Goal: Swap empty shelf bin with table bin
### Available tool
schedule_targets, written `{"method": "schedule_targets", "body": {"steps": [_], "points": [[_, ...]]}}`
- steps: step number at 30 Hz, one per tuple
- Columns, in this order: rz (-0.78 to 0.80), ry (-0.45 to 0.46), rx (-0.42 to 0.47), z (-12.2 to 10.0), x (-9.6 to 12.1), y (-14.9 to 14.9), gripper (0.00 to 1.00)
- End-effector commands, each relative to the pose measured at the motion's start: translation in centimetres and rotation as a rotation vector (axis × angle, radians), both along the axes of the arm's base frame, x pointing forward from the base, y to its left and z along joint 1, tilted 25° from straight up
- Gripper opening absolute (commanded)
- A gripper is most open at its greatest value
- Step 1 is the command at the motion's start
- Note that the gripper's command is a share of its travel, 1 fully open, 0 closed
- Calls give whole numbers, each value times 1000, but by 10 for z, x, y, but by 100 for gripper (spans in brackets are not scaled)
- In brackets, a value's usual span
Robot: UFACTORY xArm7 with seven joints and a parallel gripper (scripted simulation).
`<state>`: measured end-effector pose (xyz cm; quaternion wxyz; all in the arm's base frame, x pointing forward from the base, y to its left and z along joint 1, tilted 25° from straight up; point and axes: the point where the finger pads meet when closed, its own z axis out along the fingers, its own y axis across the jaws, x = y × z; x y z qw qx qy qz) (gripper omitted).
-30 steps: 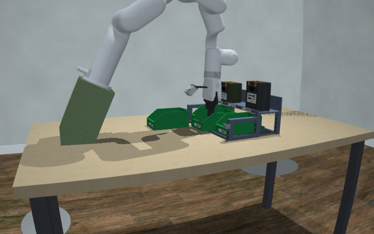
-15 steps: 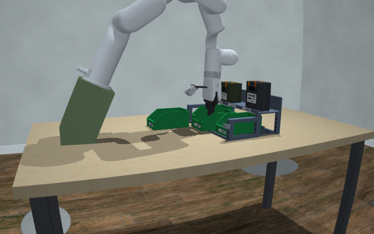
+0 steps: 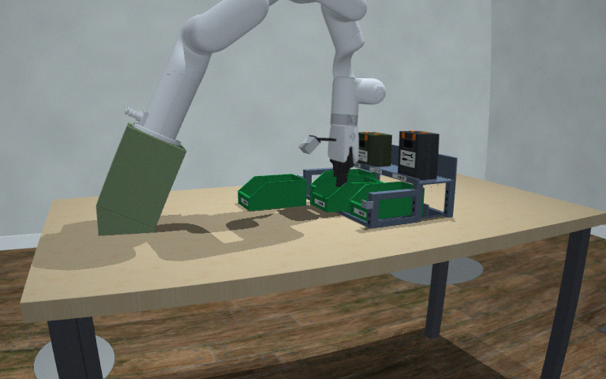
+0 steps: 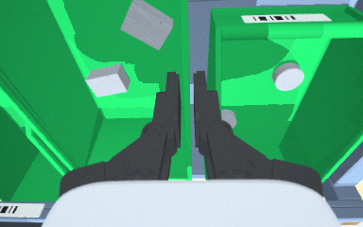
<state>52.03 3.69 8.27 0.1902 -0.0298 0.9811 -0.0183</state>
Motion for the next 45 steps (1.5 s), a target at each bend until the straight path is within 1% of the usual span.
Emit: {"method": "schedule_targets", "body": {"steps": [1, 19, 45], "points": [[0, -3, 0, 3, 0, 0, 10], [0, -3, 0, 19, -7, 1, 10], [0, -3, 0, 58, -25, 1, 10]]}}
